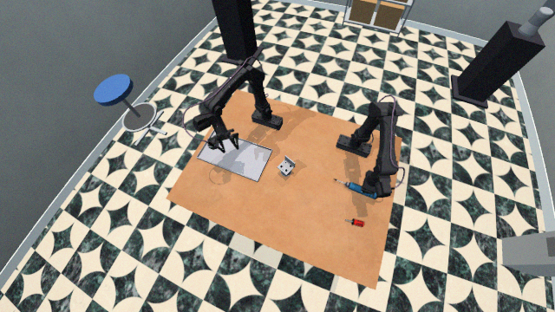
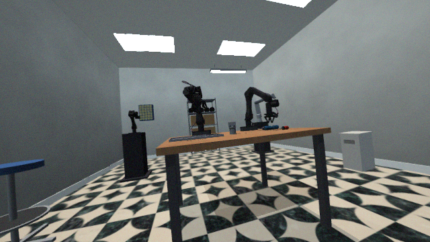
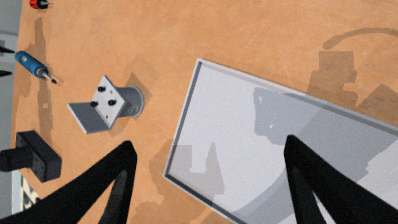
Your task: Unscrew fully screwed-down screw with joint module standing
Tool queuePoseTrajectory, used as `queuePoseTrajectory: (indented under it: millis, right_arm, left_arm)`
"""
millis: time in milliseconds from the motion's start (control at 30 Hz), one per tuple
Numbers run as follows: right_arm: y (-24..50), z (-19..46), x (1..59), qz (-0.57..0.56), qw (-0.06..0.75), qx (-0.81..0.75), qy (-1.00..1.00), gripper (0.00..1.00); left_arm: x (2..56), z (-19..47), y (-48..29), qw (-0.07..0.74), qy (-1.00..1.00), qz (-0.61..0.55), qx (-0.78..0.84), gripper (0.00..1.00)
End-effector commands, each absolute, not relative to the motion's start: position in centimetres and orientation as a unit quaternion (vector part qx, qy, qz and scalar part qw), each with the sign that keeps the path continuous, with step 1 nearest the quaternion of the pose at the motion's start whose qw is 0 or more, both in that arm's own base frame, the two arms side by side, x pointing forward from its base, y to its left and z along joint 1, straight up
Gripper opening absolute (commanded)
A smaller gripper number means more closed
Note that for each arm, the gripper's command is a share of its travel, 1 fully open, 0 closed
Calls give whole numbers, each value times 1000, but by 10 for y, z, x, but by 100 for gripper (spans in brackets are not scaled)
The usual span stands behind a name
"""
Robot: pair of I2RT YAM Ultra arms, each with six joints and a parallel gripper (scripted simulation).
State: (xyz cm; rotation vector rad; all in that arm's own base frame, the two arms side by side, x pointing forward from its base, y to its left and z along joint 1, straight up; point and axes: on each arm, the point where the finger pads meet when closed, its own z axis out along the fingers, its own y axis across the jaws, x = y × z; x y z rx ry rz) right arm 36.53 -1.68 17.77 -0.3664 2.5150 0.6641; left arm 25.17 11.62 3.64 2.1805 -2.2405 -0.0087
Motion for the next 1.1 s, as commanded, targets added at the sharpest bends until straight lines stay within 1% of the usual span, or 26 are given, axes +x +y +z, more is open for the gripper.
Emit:
queuePoseTrajectory:
  millis: [0,167,267,567,733,767,1000,1067]
  right_arm:
    - [-38,186,367,221,236,-75,943,86]
    - [-31,186,368,223,233,-84,943,86]
    - [-53,202,361,197,244,-36,949,86]
    - [-102,209,351,150,214,97,960,86]
    - [-95,209,353,152,213,87,961,86]
    - [-106,216,347,141,220,110,959,86]
    - [-142,228,330,101,209,215,949,86]
    - [-153,223,328,93,194,247,945,86]
  left_arm:
    - [263,54,118,-19,-723,7,691,65]
    - [263,54,118,-19,-723,7,691,65]
    - [263,54,118,-19,-723,7,691,65]
    - [263,54,118,-19,-723,7,691,65]
    - [263,54,118,-19,-723,7,691,65]
    - [263,54,118,-19,-723,7,691,65]
    - [263,54,118,-19,-723,7,691,65]
    - [263,54,118,-19,-723,7,691,65]
